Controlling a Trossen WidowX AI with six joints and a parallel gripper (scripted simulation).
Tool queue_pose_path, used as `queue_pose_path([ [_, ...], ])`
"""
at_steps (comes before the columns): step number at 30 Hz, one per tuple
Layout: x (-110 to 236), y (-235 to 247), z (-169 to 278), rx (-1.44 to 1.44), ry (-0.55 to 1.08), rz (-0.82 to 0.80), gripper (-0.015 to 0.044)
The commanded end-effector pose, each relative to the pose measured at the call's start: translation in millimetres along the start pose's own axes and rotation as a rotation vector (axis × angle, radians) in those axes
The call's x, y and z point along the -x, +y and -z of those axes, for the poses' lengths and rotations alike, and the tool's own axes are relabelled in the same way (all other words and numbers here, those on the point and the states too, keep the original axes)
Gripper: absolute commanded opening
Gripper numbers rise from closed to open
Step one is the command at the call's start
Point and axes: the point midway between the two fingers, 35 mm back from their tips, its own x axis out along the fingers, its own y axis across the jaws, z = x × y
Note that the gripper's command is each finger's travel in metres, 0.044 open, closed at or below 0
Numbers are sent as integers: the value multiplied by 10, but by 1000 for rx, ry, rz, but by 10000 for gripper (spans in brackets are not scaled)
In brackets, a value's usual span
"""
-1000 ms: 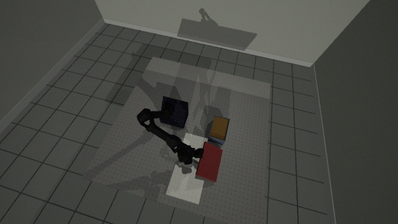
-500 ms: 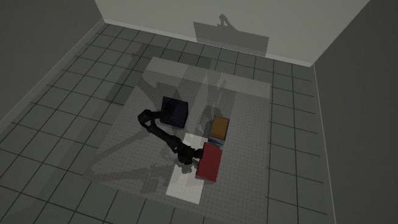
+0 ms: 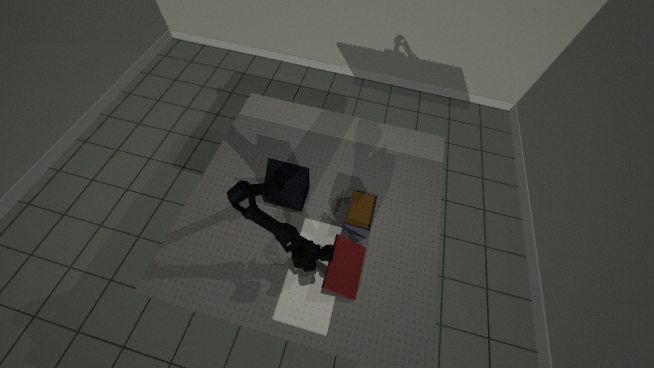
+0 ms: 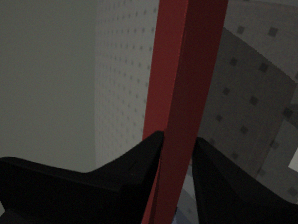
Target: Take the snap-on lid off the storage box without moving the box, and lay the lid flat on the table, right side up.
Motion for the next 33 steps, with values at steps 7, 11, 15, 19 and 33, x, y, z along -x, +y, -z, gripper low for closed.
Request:
queue_pose_path([
  [7, -74, -89, 15, 0, 4, 8, 0],
  [11, -94, -113, 15, 0, 4, 8, 0],
  [15, -114, -138, 16, 1, 4, 8, 0],
  [19, -134, -163, 16, 1, 4, 8, 0],
  [33, -205, -250, 17, 1, 4, 8, 0],
])
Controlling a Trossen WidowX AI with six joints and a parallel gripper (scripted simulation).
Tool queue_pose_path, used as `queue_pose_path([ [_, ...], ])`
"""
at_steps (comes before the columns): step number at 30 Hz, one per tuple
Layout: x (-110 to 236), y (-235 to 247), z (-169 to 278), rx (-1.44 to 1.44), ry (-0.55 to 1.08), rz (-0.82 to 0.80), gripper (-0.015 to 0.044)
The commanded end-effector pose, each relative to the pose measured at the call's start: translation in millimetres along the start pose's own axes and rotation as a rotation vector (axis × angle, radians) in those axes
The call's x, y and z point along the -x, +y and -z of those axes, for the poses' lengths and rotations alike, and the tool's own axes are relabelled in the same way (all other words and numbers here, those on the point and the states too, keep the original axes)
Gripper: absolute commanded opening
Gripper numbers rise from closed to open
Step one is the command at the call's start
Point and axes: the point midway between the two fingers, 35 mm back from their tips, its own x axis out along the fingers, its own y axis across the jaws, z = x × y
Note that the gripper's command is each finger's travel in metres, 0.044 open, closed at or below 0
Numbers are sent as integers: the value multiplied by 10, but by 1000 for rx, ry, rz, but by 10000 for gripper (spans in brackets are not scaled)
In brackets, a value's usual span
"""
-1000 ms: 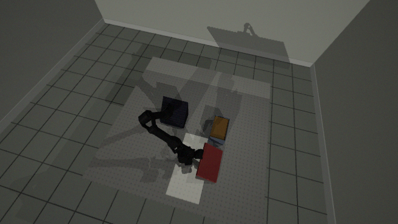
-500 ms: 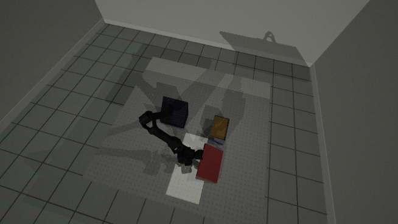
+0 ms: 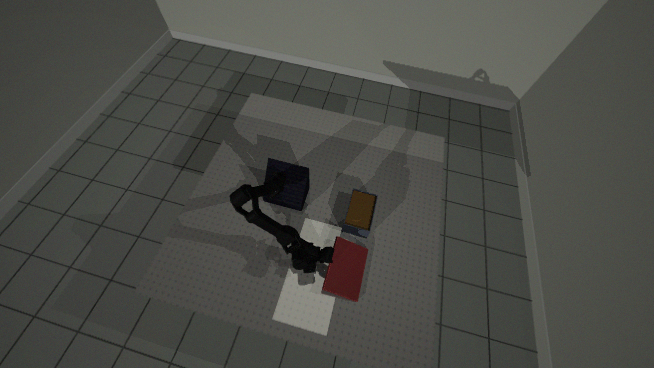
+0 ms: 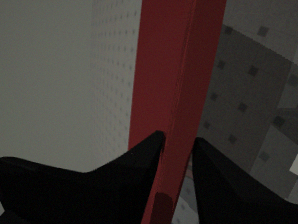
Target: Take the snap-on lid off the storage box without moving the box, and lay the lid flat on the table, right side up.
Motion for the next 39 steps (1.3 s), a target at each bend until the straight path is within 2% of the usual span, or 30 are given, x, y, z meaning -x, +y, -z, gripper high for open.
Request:
queue_pose_path([
  [1, -63, -87, 40, -2, 12, 19, 0],
  [3, -73, -100, 40, -2, 12, 19, 0],
  [13, -10, -10, -11, -2, 12, 19, 262],
  [15, -10, -10, -11, -2, 12, 19, 275],
  [21, 70, -72, -8, -1, 12, 19, 433],
  [39, 350, -299, -10, 0, 13, 20, 440],
])
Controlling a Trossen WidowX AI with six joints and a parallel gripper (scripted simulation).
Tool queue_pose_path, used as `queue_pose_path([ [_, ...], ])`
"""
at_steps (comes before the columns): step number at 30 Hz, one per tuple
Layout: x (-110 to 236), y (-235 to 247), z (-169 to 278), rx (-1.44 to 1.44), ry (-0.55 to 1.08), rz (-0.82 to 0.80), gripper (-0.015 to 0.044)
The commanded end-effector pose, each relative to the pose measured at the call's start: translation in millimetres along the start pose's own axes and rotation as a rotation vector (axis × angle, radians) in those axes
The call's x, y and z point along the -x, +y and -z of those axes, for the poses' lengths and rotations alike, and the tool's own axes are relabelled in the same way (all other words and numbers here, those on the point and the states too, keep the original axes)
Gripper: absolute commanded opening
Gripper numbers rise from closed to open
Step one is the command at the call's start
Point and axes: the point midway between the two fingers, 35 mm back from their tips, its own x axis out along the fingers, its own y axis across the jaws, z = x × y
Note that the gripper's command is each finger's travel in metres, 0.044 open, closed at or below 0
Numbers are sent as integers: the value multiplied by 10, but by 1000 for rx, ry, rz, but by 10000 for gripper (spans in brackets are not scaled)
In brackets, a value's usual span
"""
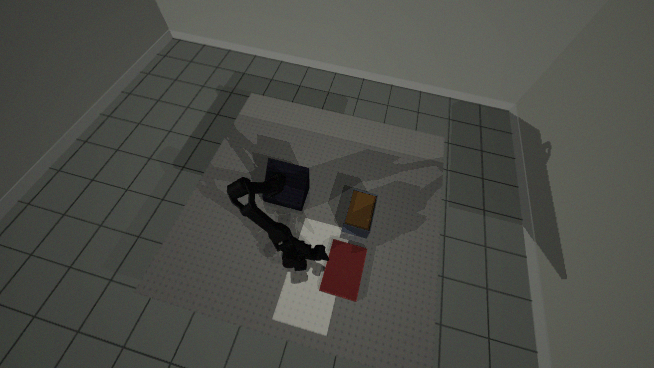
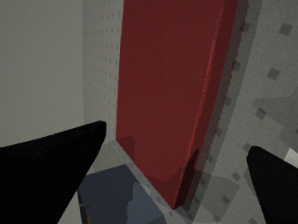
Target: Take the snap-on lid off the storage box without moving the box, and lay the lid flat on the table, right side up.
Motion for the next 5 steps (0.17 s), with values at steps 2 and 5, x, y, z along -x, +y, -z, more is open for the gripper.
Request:
queue_pose_path([
  [2, 81, -54, 8, 4, 2, -3, 440],
  [5, 127, -93, 8, 5, 2, -3, 440],
])
